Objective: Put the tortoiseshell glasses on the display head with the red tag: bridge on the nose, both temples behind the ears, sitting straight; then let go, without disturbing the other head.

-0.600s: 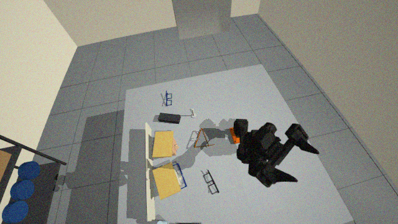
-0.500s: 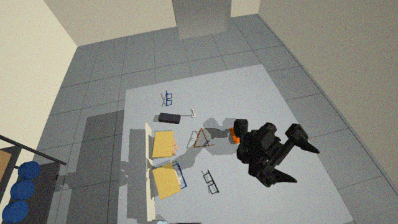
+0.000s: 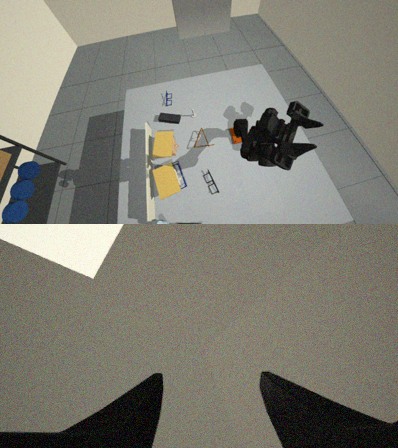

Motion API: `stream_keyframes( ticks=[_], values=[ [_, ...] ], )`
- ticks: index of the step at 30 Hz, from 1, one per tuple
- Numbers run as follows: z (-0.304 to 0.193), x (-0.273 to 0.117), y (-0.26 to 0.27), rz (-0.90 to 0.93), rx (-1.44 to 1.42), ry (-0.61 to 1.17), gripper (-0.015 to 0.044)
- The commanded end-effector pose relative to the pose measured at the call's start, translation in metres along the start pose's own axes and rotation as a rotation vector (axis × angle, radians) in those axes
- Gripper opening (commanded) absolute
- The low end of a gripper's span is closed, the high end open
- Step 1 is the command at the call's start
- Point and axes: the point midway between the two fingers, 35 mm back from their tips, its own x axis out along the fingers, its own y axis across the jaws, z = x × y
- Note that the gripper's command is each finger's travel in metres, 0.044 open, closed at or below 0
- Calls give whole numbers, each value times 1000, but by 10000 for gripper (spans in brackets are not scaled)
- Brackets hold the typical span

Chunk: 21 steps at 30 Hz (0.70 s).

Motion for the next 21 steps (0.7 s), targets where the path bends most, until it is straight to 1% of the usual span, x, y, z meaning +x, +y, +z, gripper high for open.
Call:
stream_keyframes(
  ticks=[1, 7, 10, 12, 21],
  values=[
    [28, -3, 71, 167, 145, -83, 200],
    [67, -23, 161, 434, 446, -160, 200],
    [91, -43, 201, 579, 599, -182, 200],
    [104, -64, 225, 684, 629, -208, 200],
    [163, -137, 292, 1059, 958, -194, 200]
  ],
)
